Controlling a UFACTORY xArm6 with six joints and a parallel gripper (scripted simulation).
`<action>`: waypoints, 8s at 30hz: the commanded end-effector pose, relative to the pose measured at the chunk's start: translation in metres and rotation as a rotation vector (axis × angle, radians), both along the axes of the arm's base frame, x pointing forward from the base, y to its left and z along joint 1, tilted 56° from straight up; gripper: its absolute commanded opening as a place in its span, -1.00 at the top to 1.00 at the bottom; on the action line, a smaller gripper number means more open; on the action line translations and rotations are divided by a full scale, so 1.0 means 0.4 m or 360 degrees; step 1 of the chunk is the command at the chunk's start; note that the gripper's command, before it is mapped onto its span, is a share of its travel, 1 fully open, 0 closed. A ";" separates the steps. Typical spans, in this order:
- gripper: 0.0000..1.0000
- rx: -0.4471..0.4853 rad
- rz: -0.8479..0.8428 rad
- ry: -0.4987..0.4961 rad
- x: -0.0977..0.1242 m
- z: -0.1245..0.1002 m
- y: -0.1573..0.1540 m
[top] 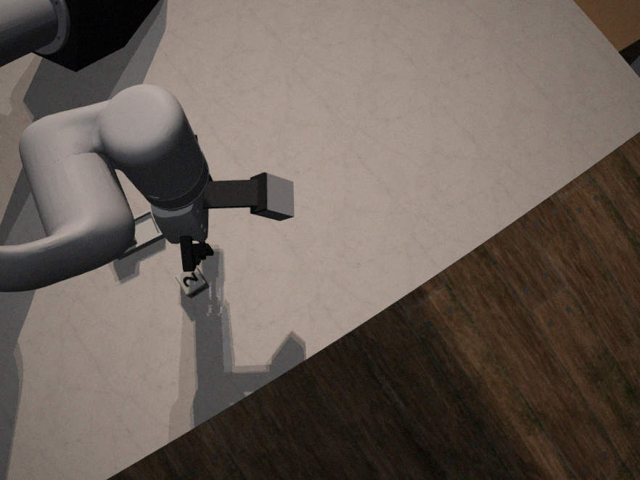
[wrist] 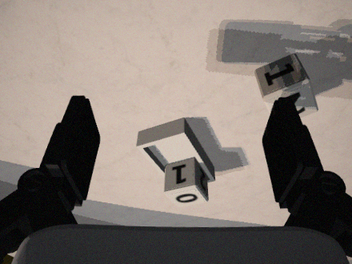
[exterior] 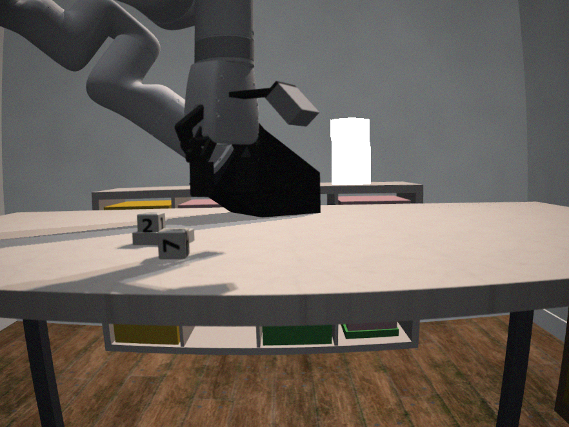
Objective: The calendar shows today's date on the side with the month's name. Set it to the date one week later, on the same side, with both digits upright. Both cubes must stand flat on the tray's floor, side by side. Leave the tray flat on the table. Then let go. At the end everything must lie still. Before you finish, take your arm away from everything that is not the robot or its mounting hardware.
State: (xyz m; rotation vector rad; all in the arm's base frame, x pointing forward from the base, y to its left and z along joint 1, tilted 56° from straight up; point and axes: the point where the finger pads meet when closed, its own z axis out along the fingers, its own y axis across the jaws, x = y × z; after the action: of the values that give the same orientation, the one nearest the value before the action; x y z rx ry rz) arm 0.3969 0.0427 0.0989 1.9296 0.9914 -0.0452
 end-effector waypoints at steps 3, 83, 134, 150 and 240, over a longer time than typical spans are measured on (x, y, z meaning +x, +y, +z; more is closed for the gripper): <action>-1.00 0.0002 0.0002 -0.0003 0.001 0.001 0.003; -1.00 0.0350 -0.0556 -0.0744 -0.090 0.130 0.060; -1.00 0.1268 -0.2042 -0.2714 -0.208 0.197 -0.086; -1.00 0.1495 -0.2410 -0.3202 -0.238 0.202 -0.120; 0.01 0.1510 -0.2434 -0.3235 -0.201 0.136 -0.207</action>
State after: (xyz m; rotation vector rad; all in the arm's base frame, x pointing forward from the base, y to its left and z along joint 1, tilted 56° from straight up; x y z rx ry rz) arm 0.3144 -0.0384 0.1548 1.6449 -1.9983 1.3239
